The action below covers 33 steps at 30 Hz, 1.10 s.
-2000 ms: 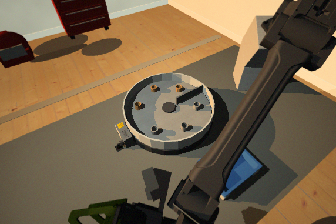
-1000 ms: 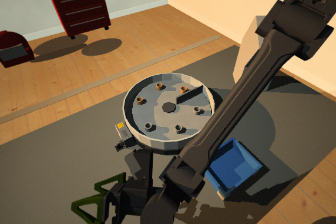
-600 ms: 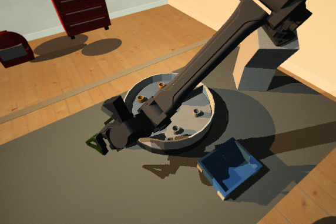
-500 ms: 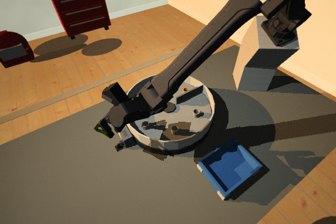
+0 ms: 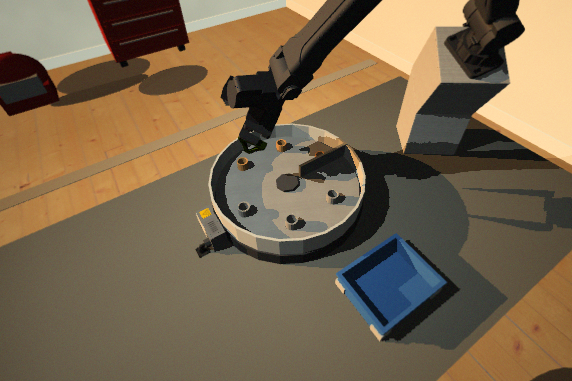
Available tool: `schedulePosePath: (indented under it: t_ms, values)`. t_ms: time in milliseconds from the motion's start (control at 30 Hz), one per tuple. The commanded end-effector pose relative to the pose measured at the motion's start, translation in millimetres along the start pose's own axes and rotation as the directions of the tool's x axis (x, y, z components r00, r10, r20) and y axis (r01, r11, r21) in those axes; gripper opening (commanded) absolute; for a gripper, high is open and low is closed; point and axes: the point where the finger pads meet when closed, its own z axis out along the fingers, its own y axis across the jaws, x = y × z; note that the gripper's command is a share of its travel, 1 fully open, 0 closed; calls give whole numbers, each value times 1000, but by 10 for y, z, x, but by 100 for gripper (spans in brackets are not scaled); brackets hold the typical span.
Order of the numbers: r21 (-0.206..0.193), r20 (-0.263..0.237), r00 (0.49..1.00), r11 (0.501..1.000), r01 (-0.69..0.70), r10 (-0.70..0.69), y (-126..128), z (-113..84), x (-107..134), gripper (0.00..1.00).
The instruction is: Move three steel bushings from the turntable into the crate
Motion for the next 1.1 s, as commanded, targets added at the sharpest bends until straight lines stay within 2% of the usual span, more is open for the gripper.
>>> schedulePosePath:
  t_ms: [0, 33, 67, 167, 233, 300, 367, 467, 500, 567, 1033, 1067]
  values:
    - [18, -77, 994, 996, 83, -81, -478, -280, 128, 100]
    - [-3, -143, 986, 997, 81, -81, -658, -342, 327, 100]
    - [-3, -143, 986, 997, 81, -81, -658, -342, 327, 100]
    - [-68, -283, 957, 996, 56, -73, -1009, -533, 813, 100]
    - [-68, -283, 957, 996, 56, -73, -1009, -533, 813, 100]
    - [-101, -335, 940, 994, 35, -67, -1127, -633, 1022, 100]
    - [-122, -364, 929, 992, 20, -63, -1187, -695, 1142, 100]
    - [-131, -377, 924, 991, 12, -61, -1213, -724, 1199, 100]
    - [-141, -355, 932, 990, 22, -71, -1153, -715, 1058, 100]
    - [-150, -348, 933, 988, 39, -90, -1089, -697, 1051, 100]
    - [-145, -356, 931, 989, 34, -84, -1110, -699, 1101, 100]
    - [-145, -356, 931, 989, 34, -84, -1110, -699, 1101, 11]
